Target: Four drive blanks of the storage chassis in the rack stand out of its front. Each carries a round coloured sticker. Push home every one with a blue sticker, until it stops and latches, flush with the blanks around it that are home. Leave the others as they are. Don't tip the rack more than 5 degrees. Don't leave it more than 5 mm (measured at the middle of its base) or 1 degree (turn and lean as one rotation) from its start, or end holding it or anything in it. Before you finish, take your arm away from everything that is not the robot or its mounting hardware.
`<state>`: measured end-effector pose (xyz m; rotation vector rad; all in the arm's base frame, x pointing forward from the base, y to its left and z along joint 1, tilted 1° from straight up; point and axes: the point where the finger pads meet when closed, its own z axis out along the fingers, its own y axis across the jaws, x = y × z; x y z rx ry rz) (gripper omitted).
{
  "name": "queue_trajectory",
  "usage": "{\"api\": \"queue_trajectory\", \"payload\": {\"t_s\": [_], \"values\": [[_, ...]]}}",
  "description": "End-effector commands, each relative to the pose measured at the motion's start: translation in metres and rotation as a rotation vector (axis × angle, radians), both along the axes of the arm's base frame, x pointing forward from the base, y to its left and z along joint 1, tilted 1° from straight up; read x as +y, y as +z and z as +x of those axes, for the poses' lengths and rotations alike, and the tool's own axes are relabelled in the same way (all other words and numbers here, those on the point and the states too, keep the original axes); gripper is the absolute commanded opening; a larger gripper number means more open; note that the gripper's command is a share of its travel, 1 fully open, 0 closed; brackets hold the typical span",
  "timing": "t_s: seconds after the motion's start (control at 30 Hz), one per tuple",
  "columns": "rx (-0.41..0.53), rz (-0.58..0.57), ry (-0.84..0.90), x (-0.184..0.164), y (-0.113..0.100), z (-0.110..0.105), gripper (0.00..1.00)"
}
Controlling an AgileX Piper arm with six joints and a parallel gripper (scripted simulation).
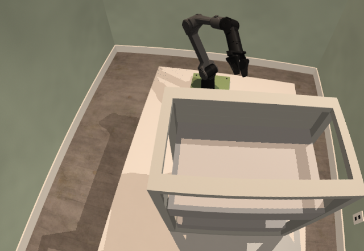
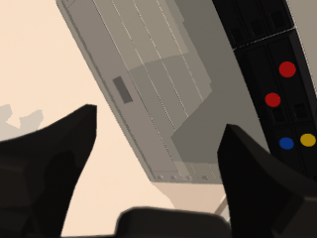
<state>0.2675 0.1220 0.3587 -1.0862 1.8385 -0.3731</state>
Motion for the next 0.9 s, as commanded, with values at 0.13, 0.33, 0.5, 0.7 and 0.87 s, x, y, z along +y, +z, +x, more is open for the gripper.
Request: {"api": "queue_trajectory", "payload": {"t_s": [0.13, 0.33, 0.5, 0.7, 0.87], "values": [[-0.137, -0.154, -0.006, -0.027, 0.001, 0.0, 1.0], [-0.233, -0.27, -0.008, -0.045, 0.003, 0.001, 1.0], [-0.346, -0.401, -0.015, -0.068, 0.004, 0.002, 1.0], [-0.446, -0.516, -0.021, -0.087, 0.005, 0.003, 1.0], [-0.48, -0.557, -0.022, -0.093, 0.005, 0.003, 1.0]]}}
